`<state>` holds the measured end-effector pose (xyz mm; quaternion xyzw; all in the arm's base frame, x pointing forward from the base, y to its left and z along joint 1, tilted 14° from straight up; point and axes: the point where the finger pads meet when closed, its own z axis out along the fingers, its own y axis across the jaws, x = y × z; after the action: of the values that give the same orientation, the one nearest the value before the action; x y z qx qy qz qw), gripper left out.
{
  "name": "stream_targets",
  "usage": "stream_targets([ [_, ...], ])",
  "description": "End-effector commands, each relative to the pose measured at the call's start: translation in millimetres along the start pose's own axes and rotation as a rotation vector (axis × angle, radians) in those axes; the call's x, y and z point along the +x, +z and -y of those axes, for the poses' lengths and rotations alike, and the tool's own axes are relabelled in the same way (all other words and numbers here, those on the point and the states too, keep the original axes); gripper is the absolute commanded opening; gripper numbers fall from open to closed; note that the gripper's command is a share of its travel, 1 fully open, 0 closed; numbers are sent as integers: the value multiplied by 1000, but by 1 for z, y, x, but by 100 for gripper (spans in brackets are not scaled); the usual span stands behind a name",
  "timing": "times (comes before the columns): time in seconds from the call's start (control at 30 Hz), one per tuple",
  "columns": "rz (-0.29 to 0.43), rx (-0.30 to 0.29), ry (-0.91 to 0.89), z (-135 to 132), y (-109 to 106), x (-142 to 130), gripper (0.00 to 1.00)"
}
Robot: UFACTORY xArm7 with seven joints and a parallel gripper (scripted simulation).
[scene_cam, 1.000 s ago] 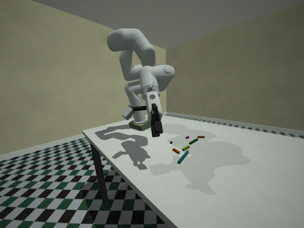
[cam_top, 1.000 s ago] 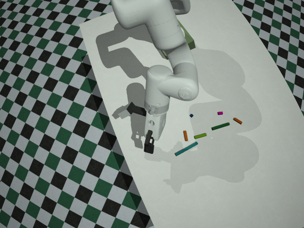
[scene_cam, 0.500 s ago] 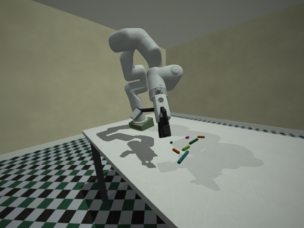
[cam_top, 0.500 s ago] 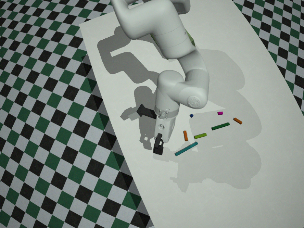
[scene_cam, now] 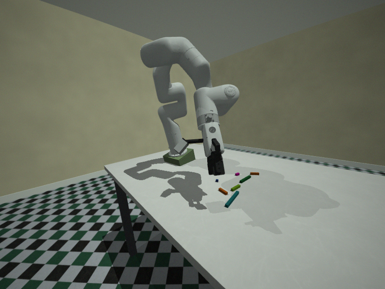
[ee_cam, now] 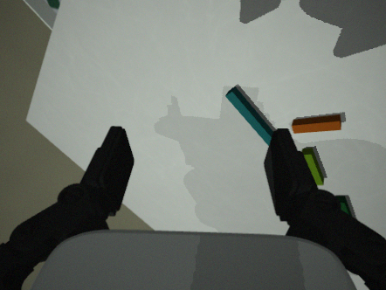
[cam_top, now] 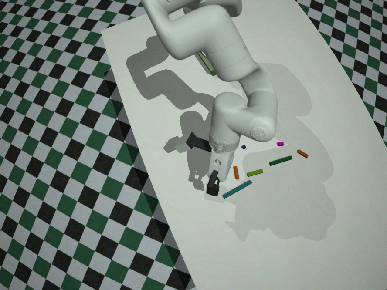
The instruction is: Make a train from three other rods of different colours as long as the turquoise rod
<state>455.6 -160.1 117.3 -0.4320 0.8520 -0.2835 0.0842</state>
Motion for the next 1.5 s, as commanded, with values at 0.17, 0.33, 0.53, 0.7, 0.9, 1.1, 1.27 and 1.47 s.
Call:
stream_targets([
  [0.17,-2,-44,9,-20,3,-26,100],
  [0.33,-2,-44,9,-20,3,-26,100],
  [0.53,-14,-137,26,-63,4,-68,100],
  [0.7,-14,-137,26,-63,4,-68,100],
  [0.9,-14,-137,26,-63,4,-68,100],
  [1.1,-29,-224,40,-102,-1,-100,100],
  [1.27,-29,-224,40,-102,-1,-100,100],
  [1.47,-46,-298,50,-135,-9,-122,100],
])
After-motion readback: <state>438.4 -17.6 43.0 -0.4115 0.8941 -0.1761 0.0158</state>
